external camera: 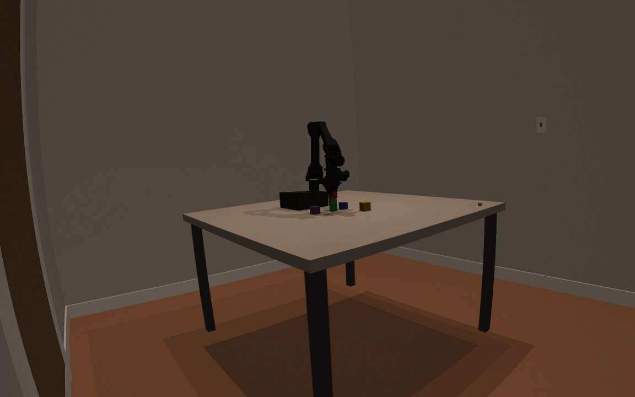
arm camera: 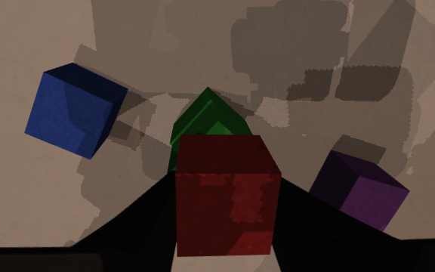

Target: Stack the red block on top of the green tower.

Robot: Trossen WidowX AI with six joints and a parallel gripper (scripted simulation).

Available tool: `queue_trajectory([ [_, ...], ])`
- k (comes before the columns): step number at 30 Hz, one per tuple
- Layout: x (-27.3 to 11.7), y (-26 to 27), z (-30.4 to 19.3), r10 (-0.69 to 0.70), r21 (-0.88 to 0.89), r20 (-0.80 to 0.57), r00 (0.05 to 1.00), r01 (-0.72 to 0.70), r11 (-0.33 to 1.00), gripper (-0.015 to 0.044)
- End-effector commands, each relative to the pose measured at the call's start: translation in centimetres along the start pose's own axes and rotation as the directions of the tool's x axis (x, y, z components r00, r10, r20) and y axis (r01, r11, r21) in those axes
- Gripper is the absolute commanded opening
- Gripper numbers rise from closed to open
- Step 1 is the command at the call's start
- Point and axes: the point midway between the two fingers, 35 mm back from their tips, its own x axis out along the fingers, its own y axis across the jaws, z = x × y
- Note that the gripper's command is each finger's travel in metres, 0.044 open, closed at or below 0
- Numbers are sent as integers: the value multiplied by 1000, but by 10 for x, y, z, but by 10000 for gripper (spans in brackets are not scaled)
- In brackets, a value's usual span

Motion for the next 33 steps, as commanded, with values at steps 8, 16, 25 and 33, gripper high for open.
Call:
queue_trajectory([
  [8,1,1,0,4,5,1,1000,-4,1000,0],
  [16,0,1,-1,3,1,-4,1000,-3,1000,105],
  [25,0,1,-1,3,1,-4,1000,-3,1000,341],
  [33,0,1,-1,3,1,-4,1000,-3,1000,440],
])
